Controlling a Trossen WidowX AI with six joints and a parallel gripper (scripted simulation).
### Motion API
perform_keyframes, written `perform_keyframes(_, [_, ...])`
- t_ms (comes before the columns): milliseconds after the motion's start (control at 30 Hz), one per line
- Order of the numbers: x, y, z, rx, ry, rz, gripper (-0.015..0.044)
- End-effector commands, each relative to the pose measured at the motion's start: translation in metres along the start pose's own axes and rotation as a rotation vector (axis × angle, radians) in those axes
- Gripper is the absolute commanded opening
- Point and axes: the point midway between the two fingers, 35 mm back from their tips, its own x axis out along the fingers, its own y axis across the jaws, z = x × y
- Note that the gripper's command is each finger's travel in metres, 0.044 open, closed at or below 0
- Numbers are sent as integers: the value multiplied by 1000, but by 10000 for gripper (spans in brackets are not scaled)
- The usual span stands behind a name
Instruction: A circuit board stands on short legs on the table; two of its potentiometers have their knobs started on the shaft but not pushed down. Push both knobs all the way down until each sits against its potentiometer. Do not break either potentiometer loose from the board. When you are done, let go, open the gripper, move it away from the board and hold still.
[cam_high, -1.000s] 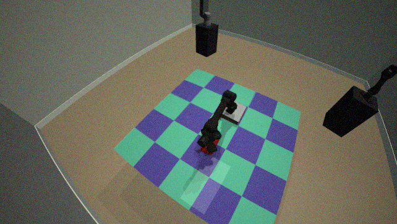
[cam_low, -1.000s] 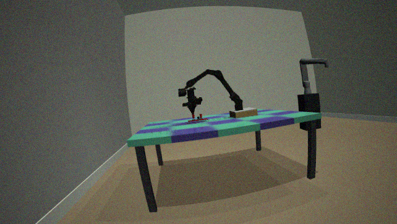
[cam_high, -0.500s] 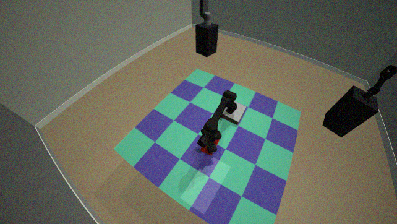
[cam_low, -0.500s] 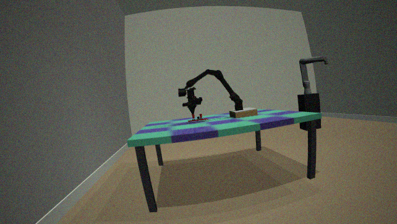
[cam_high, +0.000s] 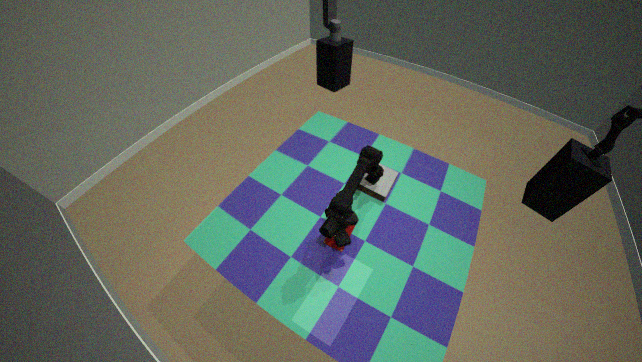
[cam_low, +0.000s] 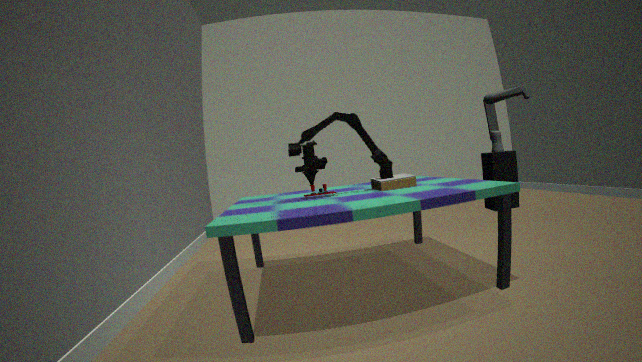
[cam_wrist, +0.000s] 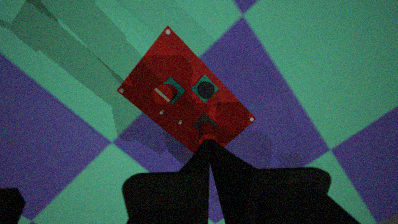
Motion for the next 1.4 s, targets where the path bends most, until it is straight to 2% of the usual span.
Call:
perform_keyframes(0, [3,0,1,-2,-4,-1,0])
perform_keyframes(1367, [9,0,1,-2,-4,-1,0])
